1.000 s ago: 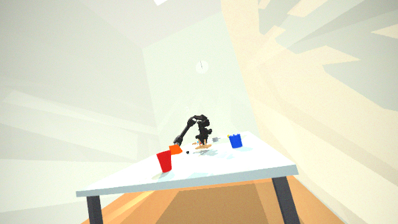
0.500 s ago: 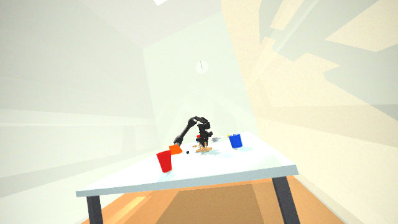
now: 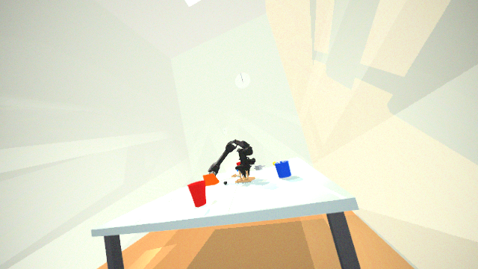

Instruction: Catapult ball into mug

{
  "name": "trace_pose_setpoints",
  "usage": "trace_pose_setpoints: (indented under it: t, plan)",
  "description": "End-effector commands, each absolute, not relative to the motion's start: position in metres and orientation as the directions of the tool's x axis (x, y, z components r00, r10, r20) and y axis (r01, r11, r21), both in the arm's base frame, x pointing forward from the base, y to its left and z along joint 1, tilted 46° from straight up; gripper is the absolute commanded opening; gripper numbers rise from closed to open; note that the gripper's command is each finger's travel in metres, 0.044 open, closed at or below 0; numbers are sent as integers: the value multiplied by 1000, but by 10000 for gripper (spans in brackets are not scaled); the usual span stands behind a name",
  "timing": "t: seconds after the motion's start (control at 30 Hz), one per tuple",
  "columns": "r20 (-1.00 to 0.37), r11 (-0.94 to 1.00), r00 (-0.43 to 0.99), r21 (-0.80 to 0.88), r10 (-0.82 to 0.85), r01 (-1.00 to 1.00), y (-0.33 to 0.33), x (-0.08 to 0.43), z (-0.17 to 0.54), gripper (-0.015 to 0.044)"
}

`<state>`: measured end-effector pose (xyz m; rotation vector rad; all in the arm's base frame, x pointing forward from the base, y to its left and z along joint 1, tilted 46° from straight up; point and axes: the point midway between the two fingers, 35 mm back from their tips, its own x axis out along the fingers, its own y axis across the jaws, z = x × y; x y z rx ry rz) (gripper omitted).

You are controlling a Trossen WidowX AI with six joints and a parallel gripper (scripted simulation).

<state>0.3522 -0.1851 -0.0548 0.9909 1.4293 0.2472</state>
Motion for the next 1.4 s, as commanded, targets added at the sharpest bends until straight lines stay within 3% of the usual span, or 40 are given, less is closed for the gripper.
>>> trace_pose_setpoints:
  t: [0.0,0.23,0.43,1.37]
  plan:
    - [-706,600,194,690,681,404,-187,352,-54,263]
    - [-715,613,203,685,669,393,-213,348,-30,440]
    - [-729,635,215,676,650,374,-254,330,18,440]
    - [-707,596,212,691,674,408,-212,343,-29,440]
